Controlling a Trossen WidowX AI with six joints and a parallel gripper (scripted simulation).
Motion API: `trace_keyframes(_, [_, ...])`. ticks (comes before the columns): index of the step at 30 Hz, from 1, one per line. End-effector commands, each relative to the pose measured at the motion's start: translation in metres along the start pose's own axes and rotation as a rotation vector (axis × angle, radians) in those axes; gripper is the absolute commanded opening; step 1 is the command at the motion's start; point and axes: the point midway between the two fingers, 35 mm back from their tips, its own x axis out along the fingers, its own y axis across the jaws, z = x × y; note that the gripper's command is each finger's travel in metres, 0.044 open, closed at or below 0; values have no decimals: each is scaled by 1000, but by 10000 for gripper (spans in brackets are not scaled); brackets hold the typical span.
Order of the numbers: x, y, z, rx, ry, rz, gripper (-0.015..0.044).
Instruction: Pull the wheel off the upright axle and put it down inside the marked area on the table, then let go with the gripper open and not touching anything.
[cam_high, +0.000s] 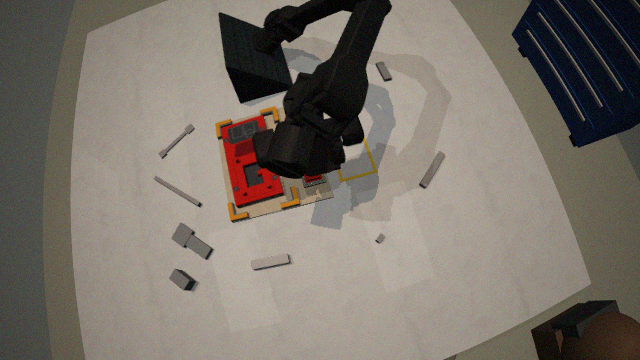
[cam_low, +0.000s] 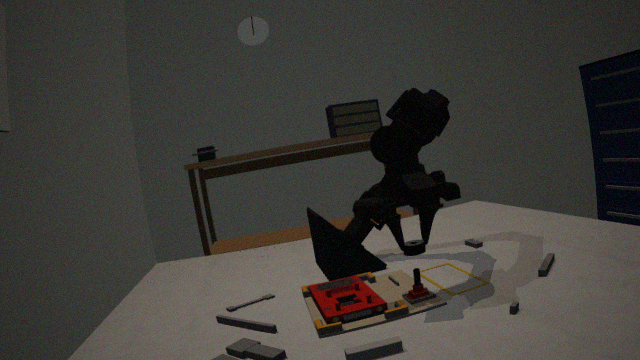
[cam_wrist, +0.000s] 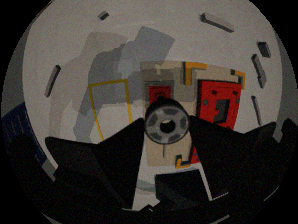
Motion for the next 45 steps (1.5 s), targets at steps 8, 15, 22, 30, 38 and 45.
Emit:
trace_keyframes(8, [-2,19,-9,-1,0,-1,0])
trace_keyframes(15, [-4,39,-20,-2,1,-1,0])
trace_keyframes(22, [-6,58,-31,-2,2,-1,0])
trace_keyframes(30, [-7,79,-46,-4,2,0,0])
trace_keyframes(38, [-7,96,-61,-5,3,1,0])
trace_keyframes(45, [-1,96,-61,-5,3,1,0])
